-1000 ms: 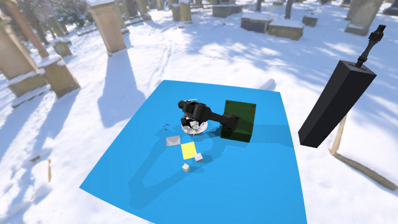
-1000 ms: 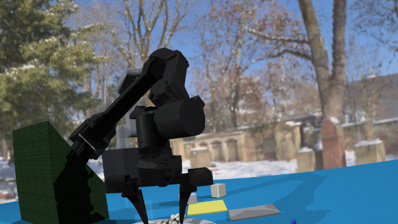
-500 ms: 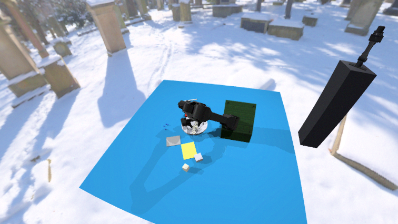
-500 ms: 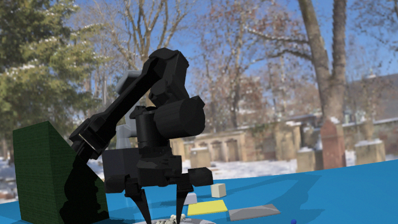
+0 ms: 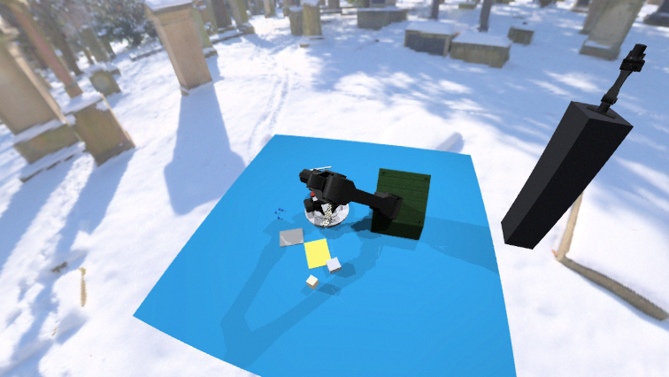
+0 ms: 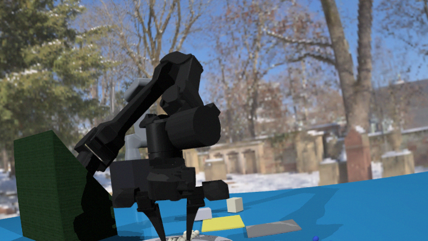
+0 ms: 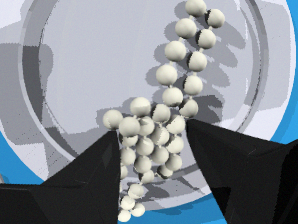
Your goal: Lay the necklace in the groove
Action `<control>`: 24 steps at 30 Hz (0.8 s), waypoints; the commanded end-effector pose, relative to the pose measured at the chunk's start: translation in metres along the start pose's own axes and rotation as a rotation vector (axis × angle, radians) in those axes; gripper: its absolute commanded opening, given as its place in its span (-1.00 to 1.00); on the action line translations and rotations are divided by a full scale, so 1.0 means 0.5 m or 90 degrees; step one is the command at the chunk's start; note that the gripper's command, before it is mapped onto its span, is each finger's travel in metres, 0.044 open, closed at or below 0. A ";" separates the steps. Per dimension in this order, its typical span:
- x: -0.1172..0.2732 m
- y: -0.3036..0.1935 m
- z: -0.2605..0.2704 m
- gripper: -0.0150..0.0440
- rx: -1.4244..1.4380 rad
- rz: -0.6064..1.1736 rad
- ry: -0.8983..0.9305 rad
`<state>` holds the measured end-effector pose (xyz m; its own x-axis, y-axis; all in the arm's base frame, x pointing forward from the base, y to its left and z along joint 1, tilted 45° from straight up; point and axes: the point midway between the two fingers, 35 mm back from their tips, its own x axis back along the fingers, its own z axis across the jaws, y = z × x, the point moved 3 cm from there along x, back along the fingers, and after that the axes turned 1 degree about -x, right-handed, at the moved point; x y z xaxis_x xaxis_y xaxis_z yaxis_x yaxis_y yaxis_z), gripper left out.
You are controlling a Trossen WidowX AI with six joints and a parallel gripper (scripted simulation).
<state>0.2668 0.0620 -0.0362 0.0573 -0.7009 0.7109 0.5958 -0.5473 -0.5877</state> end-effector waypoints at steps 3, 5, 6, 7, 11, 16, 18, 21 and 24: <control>0.000 0.000 0.001 -0.49 0.001 -0.001 0.001; 0.000 0.000 0.001 -0.49 0.001 -0.001 0.001; 0.000 0.000 0.001 -0.49 0.001 -0.001 0.001; 0.000 0.000 0.001 -0.49 0.001 -0.001 0.001; 0.000 0.000 0.001 -0.49 0.001 -0.001 0.001; 0.000 0.000 0.001 -0.49 0.001 -0.001 0.001; 0.000 0.000 0.001 -0.49 0.001 -0.001 0.001; 0.001 0.000 0.001 -0.49 0.001 0.000 0.001; 0.011 -0.002 -0.001 -0.49 -0.003 0.003 0.002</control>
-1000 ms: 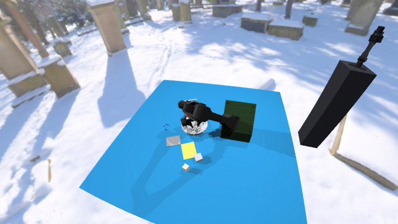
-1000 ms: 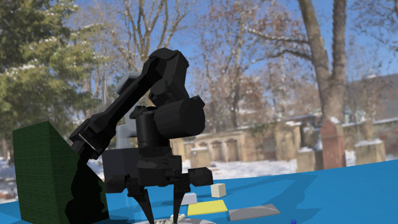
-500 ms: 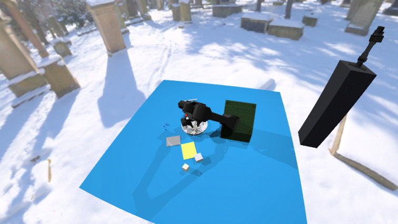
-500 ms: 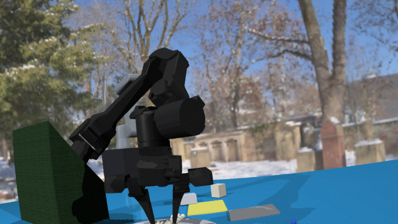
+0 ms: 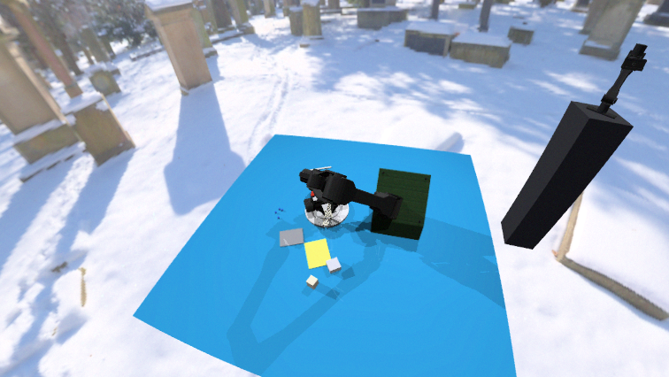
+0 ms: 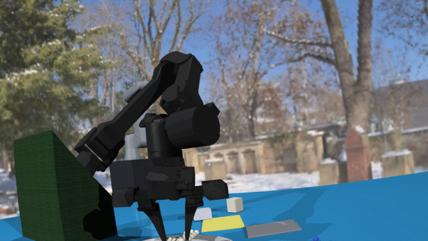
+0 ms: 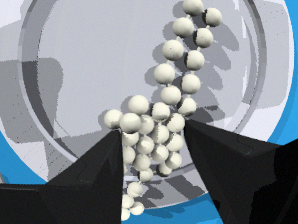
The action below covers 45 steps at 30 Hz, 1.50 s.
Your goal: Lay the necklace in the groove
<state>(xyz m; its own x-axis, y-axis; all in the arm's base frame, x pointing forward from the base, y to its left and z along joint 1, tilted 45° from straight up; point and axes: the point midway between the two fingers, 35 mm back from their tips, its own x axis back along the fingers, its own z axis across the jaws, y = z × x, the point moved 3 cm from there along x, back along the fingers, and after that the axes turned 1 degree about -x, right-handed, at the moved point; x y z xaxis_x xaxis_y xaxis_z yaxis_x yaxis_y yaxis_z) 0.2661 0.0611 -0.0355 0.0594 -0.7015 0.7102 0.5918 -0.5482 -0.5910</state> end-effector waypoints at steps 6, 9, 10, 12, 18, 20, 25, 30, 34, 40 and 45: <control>0.010 0.001 -0.004 -0.49 -0.001 0.002 0.003; 0.010 0.008 -0.021 -0.49 -0.001 0.001 0.002; 0.010 0.010 -0.027 -0.49 -0.001 0.001 0.002; 0.010 0.015 -0.040 -0.49 -0.001 0.001 0.002; 0.010 0.025 -0.072 -0.49 -0.001 0.002 0.002; 0.010 0.025 -0.073 -0.49 -0.001 0.002 0.002; 0.010 0.025 -0.073 -0.49 -0.001 0.002 0.002; 0.010 0.025 -0.073 -0.49 -0.001 0.002 0.002; 0.004 0.025 -0.073 -0.49 -0.001 0.002 0.002; 0.003 0.025 -0.073 -0.49 -0.001 0.002 0.002; 0.008 0.028 -0.067 -0.14 0.004 -0.001 0.009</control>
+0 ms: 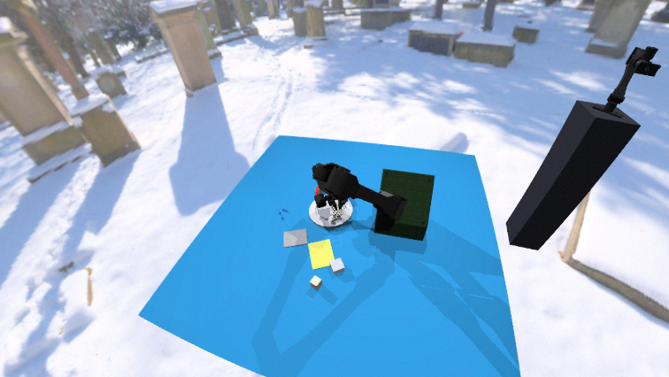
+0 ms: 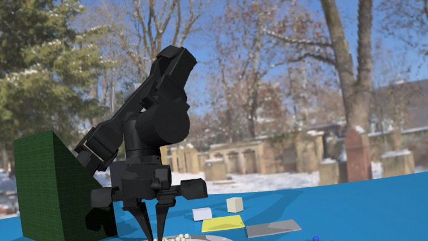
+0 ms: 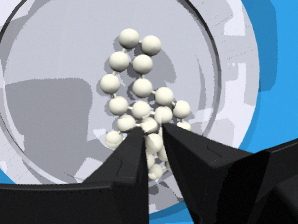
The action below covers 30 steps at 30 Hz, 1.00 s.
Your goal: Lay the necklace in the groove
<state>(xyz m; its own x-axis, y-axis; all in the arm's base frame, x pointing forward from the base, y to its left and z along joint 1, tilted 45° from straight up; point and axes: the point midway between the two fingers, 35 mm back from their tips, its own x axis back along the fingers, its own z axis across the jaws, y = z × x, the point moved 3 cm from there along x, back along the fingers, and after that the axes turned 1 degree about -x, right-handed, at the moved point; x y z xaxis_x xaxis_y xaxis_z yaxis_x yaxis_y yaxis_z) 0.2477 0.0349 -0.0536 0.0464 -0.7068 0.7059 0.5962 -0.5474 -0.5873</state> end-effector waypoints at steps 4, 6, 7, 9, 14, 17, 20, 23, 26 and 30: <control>0.000 0.000 0.000 0.22 0.001 0.000 0.000; 0.000 0.000 0.000 0.40 0.001 0.000 0.000; 0.000 0.000 0.000 0.49 0.001 0.000 0.000; 0.000 -0.001 0.000 0.67 0.000 0.001 -0.001; 0.001 -0.001 0.000 1.00 -0.004 0.003 -0.007; 0.001 -0.001 0.000 1.00 -0.004 0.003 -0.007; 0.001 -0.001 0.000 1.00 -0.004 0.003 -0.007; 0.001 -0.001 0.000 1.00 -0.004 0.003 -0.007; 0.001 -0.001 0.000 1.00 -0.004 0.003 -0.007; 0.001 -0.001 0.000 1.00 -0.004 0.003 -0.007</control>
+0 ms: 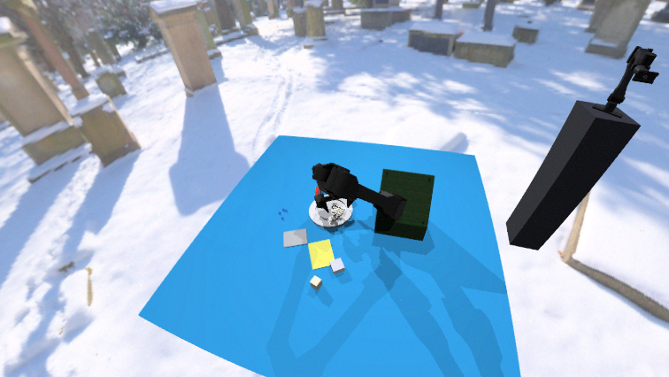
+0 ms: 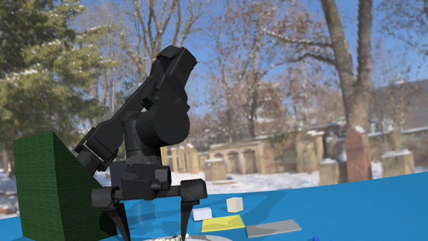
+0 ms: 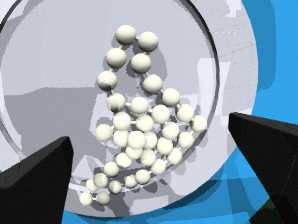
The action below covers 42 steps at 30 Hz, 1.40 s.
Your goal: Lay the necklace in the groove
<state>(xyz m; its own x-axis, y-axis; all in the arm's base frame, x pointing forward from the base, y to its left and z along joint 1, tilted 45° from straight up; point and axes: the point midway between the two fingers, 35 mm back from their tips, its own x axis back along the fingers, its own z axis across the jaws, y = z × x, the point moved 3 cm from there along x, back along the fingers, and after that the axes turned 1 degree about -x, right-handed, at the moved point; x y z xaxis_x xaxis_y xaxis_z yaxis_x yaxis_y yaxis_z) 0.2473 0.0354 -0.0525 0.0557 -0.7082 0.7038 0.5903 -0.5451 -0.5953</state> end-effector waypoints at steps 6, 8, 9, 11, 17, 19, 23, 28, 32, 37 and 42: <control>0.000 0.001 -0.001 1.00 0.000 -0.002 -0.004; 0.000 0.001 -0.001 1.00 0.000 -0.002 -0.004; 0.000 0.001 -0.001 1.00 0.000 -0.002 -0.004; 0.000 0.001 -0.001 1.00 0.000 -0.002 -0.004; 0.025 -0.009 0.032 0.56 0.007 -0.016 0.013; 0.027 -0.012 0.035 0.38 0.060 -0.016 0.012; 0.030 -0.019 0.042 0.02 0.176 -0.016 0.009; 0.040 -0.040 0.060 -0.08 0.496 -0.013 0.003; 0.047 -0.057 0.073 -0.08 0.758 -0.009 -0.001; 0.057 -0.081 0.090 -0.08 1.052 -0.003 -0.003; 0.061 -0.092 0.097 -0.08 1.206 0.001 -0.003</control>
<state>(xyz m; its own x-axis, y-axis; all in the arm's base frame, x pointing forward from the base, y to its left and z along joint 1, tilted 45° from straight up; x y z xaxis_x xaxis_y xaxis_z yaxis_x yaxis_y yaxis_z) 0.2569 0.0488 -0.0128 0.0570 -0.6979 0.7139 0.9929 0.1143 0.0324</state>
